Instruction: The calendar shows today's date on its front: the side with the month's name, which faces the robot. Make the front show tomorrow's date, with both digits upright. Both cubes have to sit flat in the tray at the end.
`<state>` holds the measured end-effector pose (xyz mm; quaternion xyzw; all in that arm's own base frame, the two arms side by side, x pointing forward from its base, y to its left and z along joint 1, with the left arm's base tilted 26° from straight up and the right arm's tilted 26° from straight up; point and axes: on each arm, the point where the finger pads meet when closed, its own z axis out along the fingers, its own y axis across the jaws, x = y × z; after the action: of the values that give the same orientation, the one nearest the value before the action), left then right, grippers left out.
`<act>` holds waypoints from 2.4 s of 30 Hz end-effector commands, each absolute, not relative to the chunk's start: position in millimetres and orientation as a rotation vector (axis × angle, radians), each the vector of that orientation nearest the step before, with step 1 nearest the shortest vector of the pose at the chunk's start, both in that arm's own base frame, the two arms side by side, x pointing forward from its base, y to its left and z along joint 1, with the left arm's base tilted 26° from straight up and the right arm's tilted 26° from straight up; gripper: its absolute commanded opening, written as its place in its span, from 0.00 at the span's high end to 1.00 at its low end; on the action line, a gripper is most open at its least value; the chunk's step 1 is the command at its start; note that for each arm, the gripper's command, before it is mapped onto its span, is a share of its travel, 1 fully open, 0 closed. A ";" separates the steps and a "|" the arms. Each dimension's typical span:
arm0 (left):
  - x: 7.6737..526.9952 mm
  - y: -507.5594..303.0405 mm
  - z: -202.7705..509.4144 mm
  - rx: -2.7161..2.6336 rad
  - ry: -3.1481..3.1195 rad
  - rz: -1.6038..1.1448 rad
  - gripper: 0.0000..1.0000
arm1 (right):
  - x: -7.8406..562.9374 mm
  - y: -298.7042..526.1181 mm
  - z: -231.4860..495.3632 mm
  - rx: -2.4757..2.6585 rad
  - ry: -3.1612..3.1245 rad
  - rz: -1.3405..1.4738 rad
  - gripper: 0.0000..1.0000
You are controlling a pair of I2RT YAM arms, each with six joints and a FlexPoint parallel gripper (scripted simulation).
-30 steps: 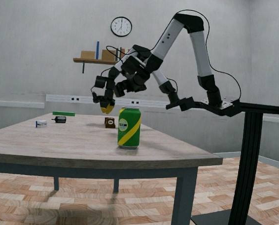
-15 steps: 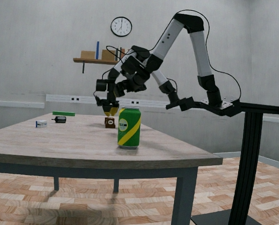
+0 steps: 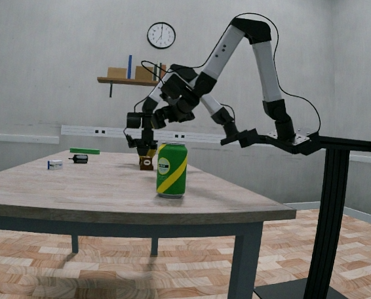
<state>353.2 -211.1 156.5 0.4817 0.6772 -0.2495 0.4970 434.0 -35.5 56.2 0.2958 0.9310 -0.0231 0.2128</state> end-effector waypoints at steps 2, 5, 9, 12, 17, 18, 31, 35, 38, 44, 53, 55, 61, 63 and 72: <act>352.3 -210.2 174.6 1.167 1.577 -0.587 0.00 | 444.5 -37.9 63.5 0.816 2.539 -0.058 0.60; 352.3 -210.2 174.6 1.167 1.577 -0.587 0.00 | 444.5 -37.9 63.5 0.816 2.539 -0.058 0.69; 352.3 -210.2 174.6 1.167 1.577 -0.587 0.00 | 439.3 -36.7 80.9 0.823 2.526 -0.055 0.70; 352.5 -210.2 174.9 1.167 1.575 -0.586 0.00 | 436.9 -34.5 88.4 0.821 2.525 -0.055 0.70; 352.5 -210.2 174.9 1.167 1.575 -0.586 0.00 | 421.7 -12.1 120.1 0.817 2.527 -0.051 0.70; 352.5 -210.2 174.9 1.167 1.575 -0.586 0.00 | 420.9 -3.8 122.4 0.817 2.527 -0.050 0.70; 341.2 -195.5 168.3 1.206 1.565 -0.571 0.00 | 411.7 11.4 141.2 0.395 2.641 -0.173 0.70; 339.2 -188.0 169.4 1.207 1.555 -0.554 0.00 | 411.1 24.5 131.8 0.050 2.712 -0.262 0.70; 338.2 -184.0 170.8 1.209 1.547 -0.543 0.00 | 412.3 33.4 123.7 -0.180 2.736 -0.315 0.70; 335.7 -177.9 171.3 1.214 1.536 -0.529 0.00 | 413.6 47.3 121.6 -0.556 2.712 -0.391 0.70; 330.2 -167.7 171.7 1.225 1.515 -0.506 0.00 | 415.5 71.0 117.7 -1.199 2.563 -0.510 0.70; 328.9 -165.1 172.0 1.229 1.508 -0.499 0.00 | 416.0 76.5 116.9 -1.341 2.509 -0.533 0.70; 324.2 -157.7 172.0 1.240 1.489 -0.480 0.00 | 417.3 90.0 114.9 -1.689 2.341 -0.589 0.70; 323.6 -155.9 173.5 1.242 1.482 -0.473 0.00 | 417.3 92.6 114.5 -1.745 2.310 -0.596 0.70; 313.6 -140.4 173.0 1.256 1.447 -0.431 0.00 | 419.1 107.2 112.6 -1.965 2.162 -0.624 0.70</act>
<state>321.2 -142.9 162.3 0.5178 0.6345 -0.1891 0.5418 415.8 99.7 110.8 -0.6229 0.7505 -0.2027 0.0880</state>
